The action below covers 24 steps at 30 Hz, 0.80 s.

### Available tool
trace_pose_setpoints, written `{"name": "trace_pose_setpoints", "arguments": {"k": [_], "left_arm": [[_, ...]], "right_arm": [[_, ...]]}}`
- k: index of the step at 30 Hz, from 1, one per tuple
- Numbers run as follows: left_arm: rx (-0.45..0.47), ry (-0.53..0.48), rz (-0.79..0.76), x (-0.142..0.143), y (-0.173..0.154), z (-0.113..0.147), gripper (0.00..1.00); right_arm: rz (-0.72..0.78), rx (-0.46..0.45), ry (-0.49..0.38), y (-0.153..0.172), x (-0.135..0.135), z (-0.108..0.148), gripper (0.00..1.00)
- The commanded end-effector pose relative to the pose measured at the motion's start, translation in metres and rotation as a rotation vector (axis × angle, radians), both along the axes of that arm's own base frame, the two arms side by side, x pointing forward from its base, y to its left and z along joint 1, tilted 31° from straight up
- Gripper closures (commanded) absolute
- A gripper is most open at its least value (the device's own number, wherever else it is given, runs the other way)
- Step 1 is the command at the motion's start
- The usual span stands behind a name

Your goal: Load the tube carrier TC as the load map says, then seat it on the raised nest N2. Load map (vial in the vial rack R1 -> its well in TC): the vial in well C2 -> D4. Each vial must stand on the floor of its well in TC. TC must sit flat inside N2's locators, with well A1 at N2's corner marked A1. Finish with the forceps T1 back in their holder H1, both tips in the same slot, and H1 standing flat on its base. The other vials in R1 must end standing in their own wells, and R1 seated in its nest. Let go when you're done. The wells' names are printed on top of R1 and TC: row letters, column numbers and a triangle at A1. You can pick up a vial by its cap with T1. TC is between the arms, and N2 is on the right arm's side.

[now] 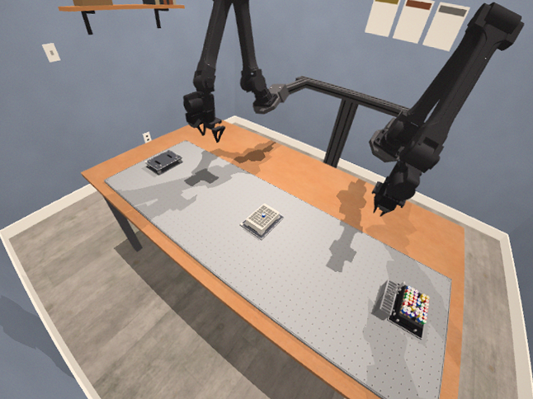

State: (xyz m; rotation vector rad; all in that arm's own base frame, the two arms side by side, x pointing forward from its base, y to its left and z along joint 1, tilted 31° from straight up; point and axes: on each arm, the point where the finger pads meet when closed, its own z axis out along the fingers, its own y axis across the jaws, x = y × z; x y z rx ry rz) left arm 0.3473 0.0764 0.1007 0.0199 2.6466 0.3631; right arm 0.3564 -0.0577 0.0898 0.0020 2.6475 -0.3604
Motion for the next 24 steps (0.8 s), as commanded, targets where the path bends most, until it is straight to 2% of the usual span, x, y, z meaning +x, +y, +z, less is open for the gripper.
{"name": "trace_pose_setpoints", "arguments": {"k": [1,24], "left_arm": [[-0.001,-0.021,0.013,0.007,0.002,0.009,0.76],[-0.001,-0.021,0.013,0.007,0.002,0.009,0.76]], "right_arm": [[-0.026,0.016,-0.044,0.012,0.022,0.007,0.0],[-0.024,0.022,-0.039,0.083,0.054,-0.035,0.0]]}}
